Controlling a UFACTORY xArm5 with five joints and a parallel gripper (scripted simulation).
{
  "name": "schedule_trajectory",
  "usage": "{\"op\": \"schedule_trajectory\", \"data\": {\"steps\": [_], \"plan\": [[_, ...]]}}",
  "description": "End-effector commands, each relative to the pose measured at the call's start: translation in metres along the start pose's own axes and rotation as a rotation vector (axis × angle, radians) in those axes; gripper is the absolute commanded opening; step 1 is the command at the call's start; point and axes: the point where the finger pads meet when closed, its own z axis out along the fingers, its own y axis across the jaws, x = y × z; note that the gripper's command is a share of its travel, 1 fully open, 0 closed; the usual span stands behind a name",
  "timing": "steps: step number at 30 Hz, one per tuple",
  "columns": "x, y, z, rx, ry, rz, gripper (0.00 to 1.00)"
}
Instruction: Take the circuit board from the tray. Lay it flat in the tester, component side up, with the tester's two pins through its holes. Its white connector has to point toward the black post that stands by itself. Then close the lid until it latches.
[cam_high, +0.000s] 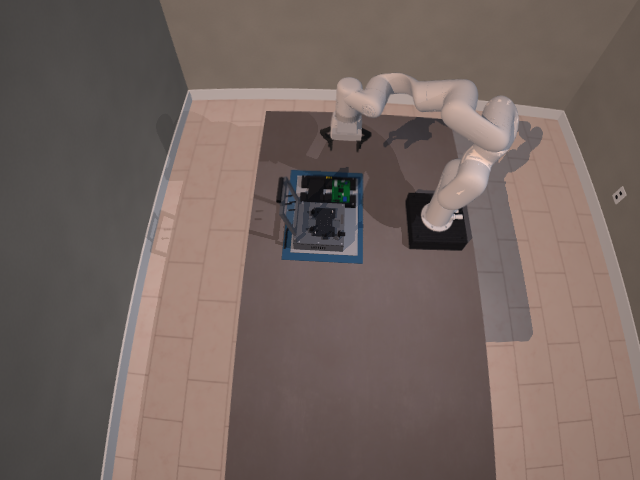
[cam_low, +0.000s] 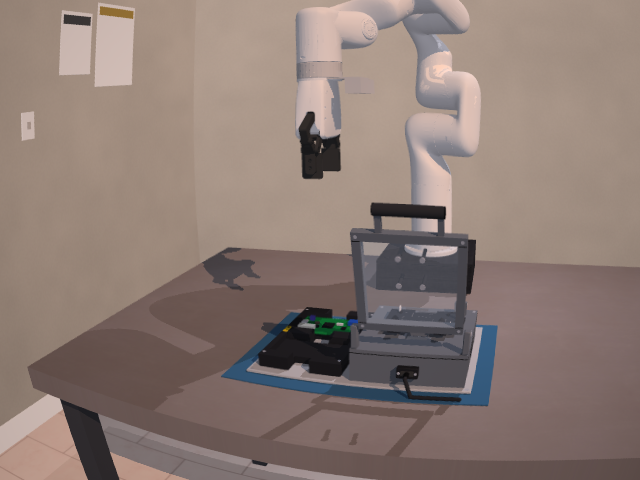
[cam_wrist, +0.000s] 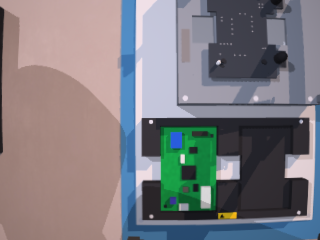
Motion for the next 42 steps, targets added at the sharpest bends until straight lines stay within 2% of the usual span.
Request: {"op": "schedule_trajectory", "data": {"steps": [1,10,12,15,27,29,35,42], "plan": [[-0.01,0.006,0.034,-0.002,-0.001,0.0,1.0],[-0.028,0.016,0.098,-0.002,-0.001,0.0,1.0],[-0.028,0.016,0.098,-0.002,-0.001,0.0,1.0],[-0.036,0.021,0.129,-0.002,-0.001,0.0,1.0],[-0.057,0.032,0.204,-0.002,-0.001,0.0,1.0],[-0.057,0.032,0.204,-0.002,-0.001,0.0,1.0],[-0.061,0.034,0.22,-0.002,-0.001,0.0,1.0],[-0.062,0.034,0.222,-0.002,-0.001,0.0,1.0]]}}
